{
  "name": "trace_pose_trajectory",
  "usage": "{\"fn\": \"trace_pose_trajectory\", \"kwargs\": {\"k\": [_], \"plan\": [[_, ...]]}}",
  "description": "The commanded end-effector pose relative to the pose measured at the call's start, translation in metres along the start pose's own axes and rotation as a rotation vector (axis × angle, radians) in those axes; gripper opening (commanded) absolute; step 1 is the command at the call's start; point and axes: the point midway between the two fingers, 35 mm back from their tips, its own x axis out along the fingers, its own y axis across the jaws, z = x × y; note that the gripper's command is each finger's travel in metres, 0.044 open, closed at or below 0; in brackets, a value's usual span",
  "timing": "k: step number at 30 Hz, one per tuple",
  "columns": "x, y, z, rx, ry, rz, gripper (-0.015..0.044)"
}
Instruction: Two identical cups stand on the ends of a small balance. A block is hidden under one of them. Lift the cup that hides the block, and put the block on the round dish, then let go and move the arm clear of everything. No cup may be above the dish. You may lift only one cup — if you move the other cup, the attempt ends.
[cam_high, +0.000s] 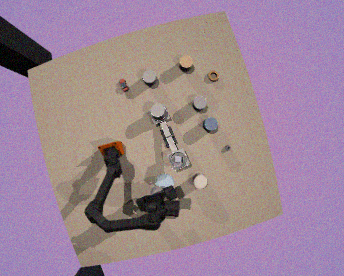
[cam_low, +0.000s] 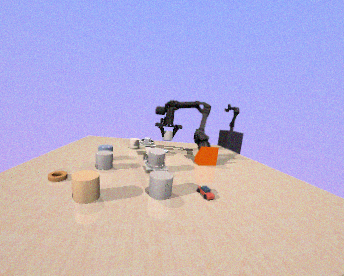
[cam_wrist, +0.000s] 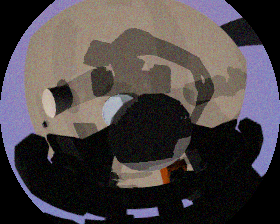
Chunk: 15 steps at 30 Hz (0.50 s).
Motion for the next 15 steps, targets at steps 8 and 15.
{"fn": "trace_pose_trajectory", "kwargs": {"k": [8,15], "plan": [[0.007,-0.041,0.004,0.018,-0.023,-0.008,0.0000],[0.010,-0.057,0.004,0.023,-0.035,-0.020,0.0000]]}}
